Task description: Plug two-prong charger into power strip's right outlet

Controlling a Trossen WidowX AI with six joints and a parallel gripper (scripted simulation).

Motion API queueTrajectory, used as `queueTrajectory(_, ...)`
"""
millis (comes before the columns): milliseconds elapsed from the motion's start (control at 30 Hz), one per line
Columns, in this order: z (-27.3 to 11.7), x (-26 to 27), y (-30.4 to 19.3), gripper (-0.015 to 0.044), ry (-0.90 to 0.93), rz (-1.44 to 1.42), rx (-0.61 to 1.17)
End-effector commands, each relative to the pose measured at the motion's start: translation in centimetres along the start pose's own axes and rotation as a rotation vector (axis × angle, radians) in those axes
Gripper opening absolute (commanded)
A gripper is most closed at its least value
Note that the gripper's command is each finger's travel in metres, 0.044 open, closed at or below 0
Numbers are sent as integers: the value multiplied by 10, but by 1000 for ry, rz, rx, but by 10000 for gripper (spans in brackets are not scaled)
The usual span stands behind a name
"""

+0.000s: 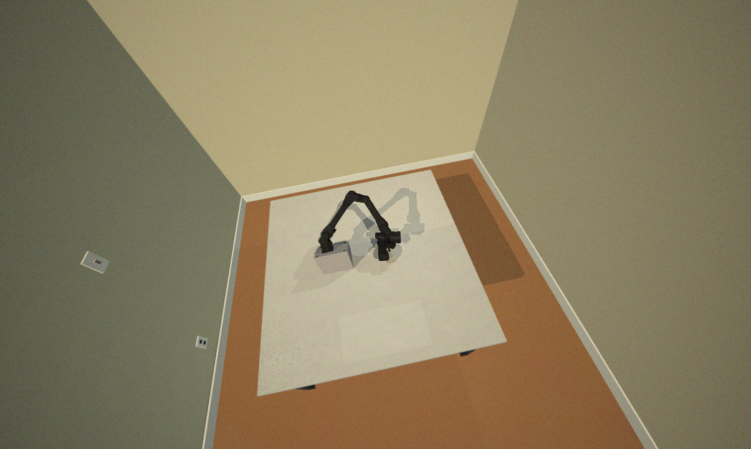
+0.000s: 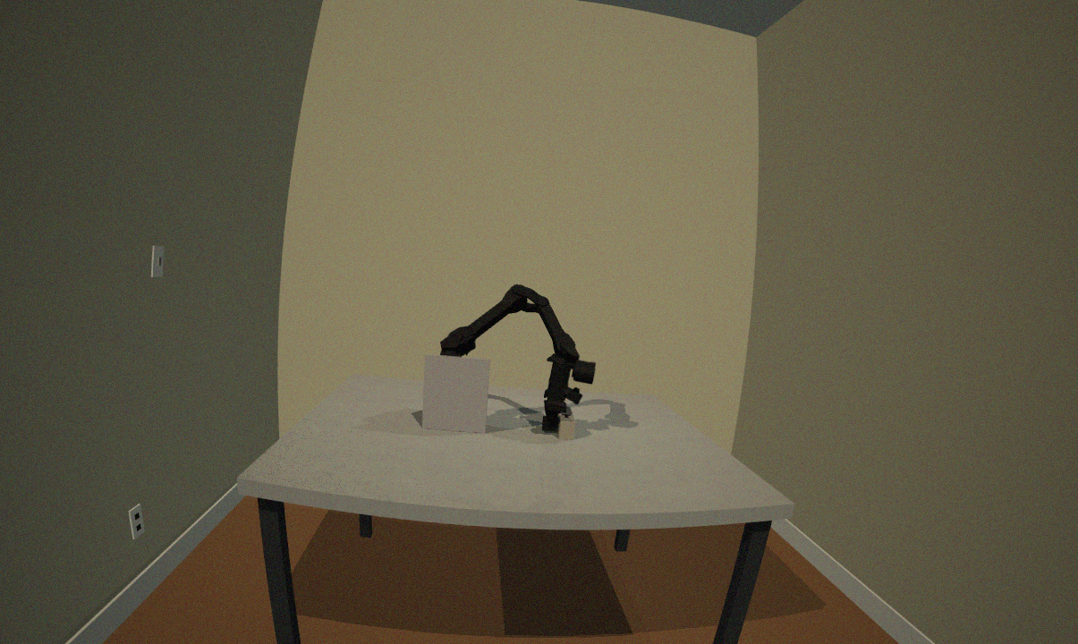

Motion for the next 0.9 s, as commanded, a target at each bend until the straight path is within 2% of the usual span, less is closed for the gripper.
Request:
queueTrajectory(0,-1,0,7,0,-13,-26,-30)
queueTrajectory(867,-3,0,5,0,-13,-26,-29)
Point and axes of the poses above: the point midway between the two fingers, 35 mm back from their tips, its own z axis out along the fingers, its own x axis across the jaws, y = z × x, the point moved 10 cm from there along -z, back along the fingers, and after that the axes turned 12 degrees about -z, right-handed, at the moved point
